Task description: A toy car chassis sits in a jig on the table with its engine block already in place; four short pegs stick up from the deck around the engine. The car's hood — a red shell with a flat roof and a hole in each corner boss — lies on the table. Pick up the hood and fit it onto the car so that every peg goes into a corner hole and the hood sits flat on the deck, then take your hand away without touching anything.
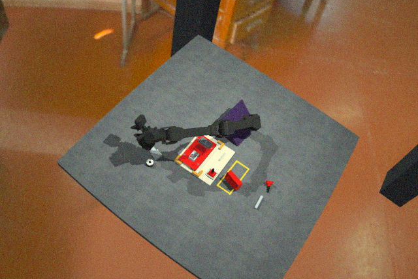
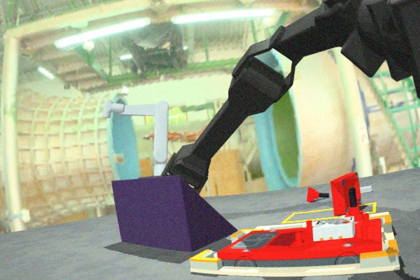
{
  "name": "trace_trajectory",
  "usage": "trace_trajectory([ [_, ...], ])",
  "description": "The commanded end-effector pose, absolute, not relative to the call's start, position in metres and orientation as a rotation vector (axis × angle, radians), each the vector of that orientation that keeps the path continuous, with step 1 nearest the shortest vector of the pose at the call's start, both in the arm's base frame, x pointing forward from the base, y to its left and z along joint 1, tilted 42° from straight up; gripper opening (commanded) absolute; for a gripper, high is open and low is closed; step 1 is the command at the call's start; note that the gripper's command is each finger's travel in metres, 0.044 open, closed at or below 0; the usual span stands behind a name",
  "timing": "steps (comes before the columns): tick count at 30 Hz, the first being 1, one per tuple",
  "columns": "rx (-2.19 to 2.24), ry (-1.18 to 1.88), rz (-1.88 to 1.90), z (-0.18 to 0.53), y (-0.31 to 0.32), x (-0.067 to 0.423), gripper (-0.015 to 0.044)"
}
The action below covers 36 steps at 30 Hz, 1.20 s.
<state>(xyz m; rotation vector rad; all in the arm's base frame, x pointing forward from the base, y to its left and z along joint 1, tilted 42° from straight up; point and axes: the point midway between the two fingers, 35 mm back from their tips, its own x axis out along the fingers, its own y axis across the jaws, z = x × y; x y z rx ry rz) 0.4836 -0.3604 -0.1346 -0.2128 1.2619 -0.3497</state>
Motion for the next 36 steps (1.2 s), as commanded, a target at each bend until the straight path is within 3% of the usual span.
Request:
trace_trajectory([
  [1,-0.203,1.260,-0.350,-0.133,-0.359,0.484,0.0193],
  [9,0.241,1.204,-0.366,-0.060,-0.274,0.497,0.0000],
  [23,0.954,1.272,-0.449,0.047,-0.127,0.457,0.0000],
  [36,1.539,1.437,-0.665,0.132,-0.013,0.375,0.0000],
])
